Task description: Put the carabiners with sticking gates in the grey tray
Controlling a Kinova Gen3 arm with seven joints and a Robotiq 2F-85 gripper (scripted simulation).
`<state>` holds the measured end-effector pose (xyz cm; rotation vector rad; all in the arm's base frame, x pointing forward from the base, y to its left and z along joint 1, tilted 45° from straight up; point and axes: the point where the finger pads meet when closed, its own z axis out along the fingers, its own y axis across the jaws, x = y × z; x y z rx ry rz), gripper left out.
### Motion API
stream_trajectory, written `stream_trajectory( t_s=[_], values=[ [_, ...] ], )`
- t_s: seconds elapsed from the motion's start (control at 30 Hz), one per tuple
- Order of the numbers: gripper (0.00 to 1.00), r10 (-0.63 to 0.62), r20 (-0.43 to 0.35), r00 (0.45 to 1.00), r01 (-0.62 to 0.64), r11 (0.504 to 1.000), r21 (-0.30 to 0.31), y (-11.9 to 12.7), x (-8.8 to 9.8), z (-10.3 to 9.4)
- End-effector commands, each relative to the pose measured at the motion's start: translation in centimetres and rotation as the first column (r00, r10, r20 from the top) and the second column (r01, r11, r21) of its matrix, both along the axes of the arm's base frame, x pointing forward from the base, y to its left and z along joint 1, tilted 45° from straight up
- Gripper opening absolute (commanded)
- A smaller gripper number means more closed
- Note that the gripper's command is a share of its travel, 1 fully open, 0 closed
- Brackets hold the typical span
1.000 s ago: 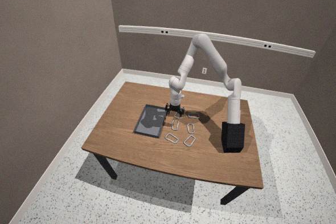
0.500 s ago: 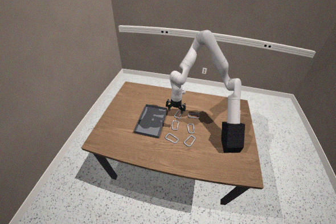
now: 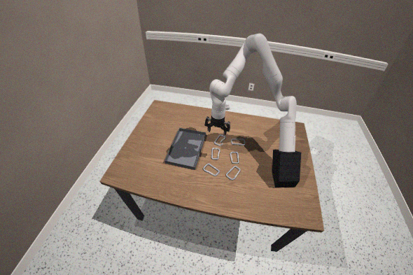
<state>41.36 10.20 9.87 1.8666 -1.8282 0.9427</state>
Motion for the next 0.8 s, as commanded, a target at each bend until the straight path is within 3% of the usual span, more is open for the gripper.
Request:
stream_trajectory(
  t_s=[0.0,0.13,0.17,0.7,0.73,0.77],
  values=[
    [1.0,0.005,0.004,1.0,-0.006,1.0,0.006,0.4,0.1,0.2],
    [1.0,0.005,0.004,1.0,-0.006,1.0,0.006,0.4,0.1,0.2],
    [1.0,0.004,0.003,1.0,-0.004,1.0,0.004,3.8,-1.5,3.3],
    [1.0,0.004,0.003,1.0,-0.004,1.0,0.004,3.8,-1.5,3.3],
    [1.0,0.003,0.002,1.0,-0.003,1.0,0.003,7.3,-3.2,6.4],
    [1.0,0.003,0.002,1.0,-0.003,1.0,0.003,7.3,-3.2,6.4]
  ],
)
